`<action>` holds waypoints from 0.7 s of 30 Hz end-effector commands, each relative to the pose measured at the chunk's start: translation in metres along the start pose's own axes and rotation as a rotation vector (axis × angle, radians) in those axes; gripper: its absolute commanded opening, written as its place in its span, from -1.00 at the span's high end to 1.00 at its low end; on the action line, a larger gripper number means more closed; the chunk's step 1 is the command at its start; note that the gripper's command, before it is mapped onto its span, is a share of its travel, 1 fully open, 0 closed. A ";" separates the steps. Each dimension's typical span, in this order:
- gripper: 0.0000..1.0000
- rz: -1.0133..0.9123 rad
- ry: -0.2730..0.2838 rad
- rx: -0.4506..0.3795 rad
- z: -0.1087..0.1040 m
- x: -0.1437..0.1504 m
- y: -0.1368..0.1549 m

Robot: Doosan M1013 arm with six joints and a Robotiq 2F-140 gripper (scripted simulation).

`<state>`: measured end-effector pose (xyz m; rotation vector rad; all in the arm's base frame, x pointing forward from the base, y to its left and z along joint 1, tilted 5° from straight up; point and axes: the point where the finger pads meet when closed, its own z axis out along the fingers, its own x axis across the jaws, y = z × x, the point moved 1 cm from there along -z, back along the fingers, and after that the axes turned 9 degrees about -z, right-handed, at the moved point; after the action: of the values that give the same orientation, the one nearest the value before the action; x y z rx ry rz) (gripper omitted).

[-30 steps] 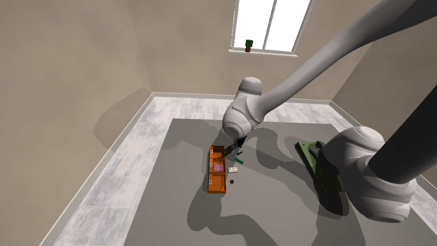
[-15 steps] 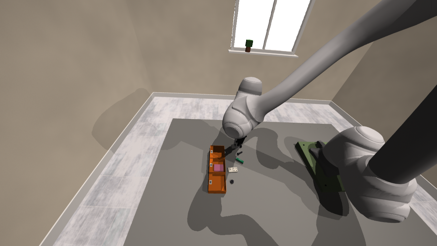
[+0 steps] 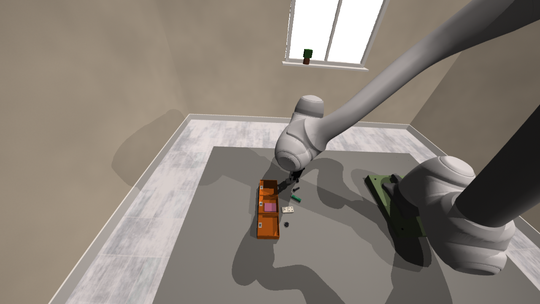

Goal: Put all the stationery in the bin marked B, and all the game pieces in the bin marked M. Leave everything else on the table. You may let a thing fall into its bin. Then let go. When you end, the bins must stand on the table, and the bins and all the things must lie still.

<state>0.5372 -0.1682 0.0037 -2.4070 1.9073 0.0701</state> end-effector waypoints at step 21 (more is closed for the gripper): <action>0.77 0.000 0.000 0.000 -0.043 0.000 0.000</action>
<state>0.5370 -0.1711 0.0381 -2.4069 1.9073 0.0698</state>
